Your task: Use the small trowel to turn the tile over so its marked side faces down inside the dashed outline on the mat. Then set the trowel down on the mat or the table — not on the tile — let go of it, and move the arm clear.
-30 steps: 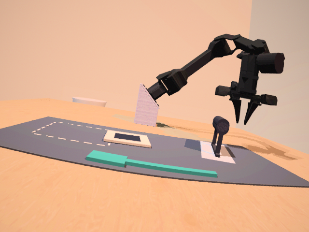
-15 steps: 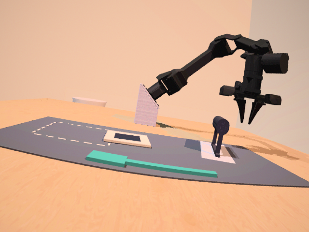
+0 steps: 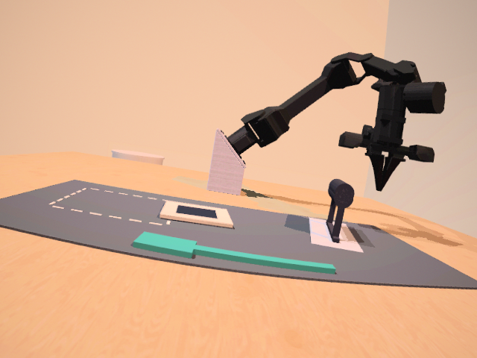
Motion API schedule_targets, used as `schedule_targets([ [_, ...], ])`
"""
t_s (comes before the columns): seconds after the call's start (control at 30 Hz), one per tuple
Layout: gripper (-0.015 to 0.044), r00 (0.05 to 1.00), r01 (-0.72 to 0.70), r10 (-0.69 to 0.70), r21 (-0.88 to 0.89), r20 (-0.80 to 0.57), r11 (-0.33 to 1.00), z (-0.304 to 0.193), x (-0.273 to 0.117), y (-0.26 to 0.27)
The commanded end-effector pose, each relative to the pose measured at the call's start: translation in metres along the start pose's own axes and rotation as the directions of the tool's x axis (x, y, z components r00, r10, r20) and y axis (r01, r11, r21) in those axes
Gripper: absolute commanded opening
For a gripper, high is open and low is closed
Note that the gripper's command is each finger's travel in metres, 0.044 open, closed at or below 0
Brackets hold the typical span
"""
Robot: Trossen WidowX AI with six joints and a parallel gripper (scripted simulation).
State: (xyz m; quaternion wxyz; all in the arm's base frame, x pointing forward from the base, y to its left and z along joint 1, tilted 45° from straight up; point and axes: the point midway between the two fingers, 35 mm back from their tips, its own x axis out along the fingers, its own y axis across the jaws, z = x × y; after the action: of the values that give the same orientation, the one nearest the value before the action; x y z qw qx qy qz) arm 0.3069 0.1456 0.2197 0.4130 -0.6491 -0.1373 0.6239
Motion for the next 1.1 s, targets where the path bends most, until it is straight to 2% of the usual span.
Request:
schedule_targets([
  [0.0,0.0,1.0,0.0,0.0,0.0,0.0,1.0,0.0,0.0,0.0],
  [0.17,0.0,1.0,0.0,0.0,0.0,0.0,1.0,0.0,0.0,0.0],
  [0.3,0.01,1.0,0.0,0.0,0.0,0.0,1.0,0.0,0.0,0.0],
  [1.0,0.01,1.0,0.0,0.0,0.0,0.0,1.0,0.0,0.0,0.0],
  [1.07,0.0048,1.0,0.0,0.0,0.0,0.0,1.0,0.0,0.0,0.0],
])
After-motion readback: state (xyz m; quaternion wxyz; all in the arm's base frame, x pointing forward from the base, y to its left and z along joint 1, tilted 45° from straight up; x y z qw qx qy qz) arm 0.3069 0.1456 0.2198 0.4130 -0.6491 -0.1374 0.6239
